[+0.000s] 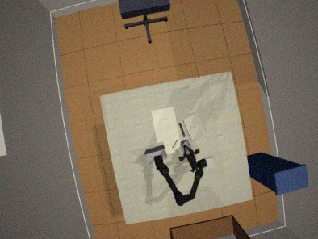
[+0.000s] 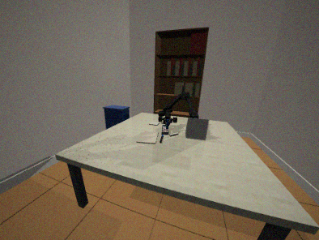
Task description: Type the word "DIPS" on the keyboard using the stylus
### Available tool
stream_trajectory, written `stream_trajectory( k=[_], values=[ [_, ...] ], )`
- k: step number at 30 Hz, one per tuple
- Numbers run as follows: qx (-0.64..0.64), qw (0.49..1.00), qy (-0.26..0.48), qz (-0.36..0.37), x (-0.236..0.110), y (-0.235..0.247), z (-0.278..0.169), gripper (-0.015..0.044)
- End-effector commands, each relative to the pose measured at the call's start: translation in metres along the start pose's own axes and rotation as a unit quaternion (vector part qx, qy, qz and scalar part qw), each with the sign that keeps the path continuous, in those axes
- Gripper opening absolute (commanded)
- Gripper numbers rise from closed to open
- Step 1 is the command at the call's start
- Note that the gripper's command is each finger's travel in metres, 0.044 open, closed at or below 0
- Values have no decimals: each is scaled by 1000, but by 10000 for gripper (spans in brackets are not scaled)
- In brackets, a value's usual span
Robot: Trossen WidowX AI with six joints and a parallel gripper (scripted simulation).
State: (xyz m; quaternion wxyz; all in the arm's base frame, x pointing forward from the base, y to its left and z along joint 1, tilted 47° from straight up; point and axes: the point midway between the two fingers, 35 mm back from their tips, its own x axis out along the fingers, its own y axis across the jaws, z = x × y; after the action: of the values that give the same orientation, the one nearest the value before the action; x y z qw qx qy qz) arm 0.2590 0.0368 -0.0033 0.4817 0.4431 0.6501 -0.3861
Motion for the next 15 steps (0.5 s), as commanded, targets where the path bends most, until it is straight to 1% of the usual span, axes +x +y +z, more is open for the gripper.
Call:
stream_trajectory(
  k=[1, 15],
  values=[
    [-1, 1000, -1, -5, 3, -1, 2, 81],
    [-1, 1000, -1, -5, 5, -2, 5, 81]
  ],
)
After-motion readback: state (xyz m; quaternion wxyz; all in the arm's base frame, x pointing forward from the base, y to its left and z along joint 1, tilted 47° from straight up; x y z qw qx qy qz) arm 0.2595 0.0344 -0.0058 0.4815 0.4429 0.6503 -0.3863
